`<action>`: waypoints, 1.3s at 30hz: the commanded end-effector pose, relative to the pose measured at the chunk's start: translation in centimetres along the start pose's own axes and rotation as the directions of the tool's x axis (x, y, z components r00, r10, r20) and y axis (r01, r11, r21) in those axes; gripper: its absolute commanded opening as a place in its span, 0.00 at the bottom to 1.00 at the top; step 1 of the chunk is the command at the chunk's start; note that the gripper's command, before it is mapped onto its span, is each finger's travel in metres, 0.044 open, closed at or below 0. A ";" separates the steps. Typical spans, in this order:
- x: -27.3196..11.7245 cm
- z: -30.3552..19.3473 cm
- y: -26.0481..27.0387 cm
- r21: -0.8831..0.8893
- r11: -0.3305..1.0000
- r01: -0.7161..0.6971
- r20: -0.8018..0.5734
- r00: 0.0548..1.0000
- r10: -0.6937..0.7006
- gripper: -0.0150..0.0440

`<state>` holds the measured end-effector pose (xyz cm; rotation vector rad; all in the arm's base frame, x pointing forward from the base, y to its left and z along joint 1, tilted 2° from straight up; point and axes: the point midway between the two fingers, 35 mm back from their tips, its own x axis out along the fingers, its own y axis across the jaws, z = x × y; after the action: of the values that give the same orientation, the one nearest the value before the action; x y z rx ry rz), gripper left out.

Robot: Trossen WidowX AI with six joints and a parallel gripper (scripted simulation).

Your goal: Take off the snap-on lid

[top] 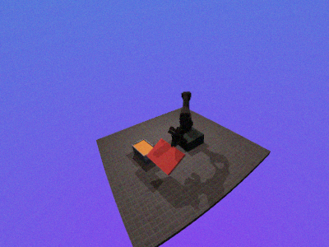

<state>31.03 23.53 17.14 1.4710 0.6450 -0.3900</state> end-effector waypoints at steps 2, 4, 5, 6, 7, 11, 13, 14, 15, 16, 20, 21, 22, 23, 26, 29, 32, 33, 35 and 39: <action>-0.2 -1.1 0.5 0.012 1.000 -0.016 0.002 1.000 0.016 0.25; -0.2 -1.5 0.5 0.012 1.000 -0.016 0.002 1.000 0.016 0.25; -0.2 -1.7 0.5 0.012 1.000 -0.016 0.002 1.000 0.016 0.25; -0.2 -1.9 0.5 0.012 1.000 -0.016 0.002 1.000 0.016 0.25; -0.2 -2.1 0.5 0.013 1.000 -0.016 0.002 1.000 0.016 0.25; -0.3 -2.9 0.5 0.013 1.000 -0.015 0.002 1.000 0.015 0.25; -0.3 -3.3 0.5 0.013 1.000 -0.015 0.001 1.000 0.015 0.25; -0.3 -3.5 0.5 0.013 1.000 -0.015 0.001 1.000 0.015 0.25; -0.3 -3.7 0.5 0.014 1.000 -0.015 0.001 1.000 0.015 0.25; -0.3 -3.9 0.5 0.014 1.000 -0.015 0.001 1.000 0.015 0.25; -0.4 -4.7 0.5 0.014 1.000 -0.015 0.001 1.000 0.015 0.25; -0.4 -4.9 0.5 0.014 1.000 -0.015 0.000 1.000 0.015 0.25; -0.4 -5.1 0.5 0.015 1.000 -0.015 0.000 1.000 0.015 0.25; -0.4 -5.1 0.5 0.015 1.000 -0.015 0.000 1.000 0.015 0.25; -0.4 -5.1 0.5 0.015 1.000 -0.015 0.000 1.000 0.015 0.25; -0.3 -5.1 0.3 0.014 1.000 -0.015 0.000 1.000 0.015 0.25; -0.1 -5.0 -0.1 0.014 1.000 -0.015 0.000 1.000 0.015 0.25; 0.0 -5.0 -0.2 0.014 1.000 -0.015 0.000 1.000 0.015 0.25; 0.1 -4.9 -0.4 0.014 1.000 -0.015 0.001 1.000 0.015 0.25; 0.5 -4.9 -0.9 0.014 1.000 -0.015 0.001 1.000 0.015 0.25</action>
<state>29.99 28.49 16.65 1.4826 0.6441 -0.3825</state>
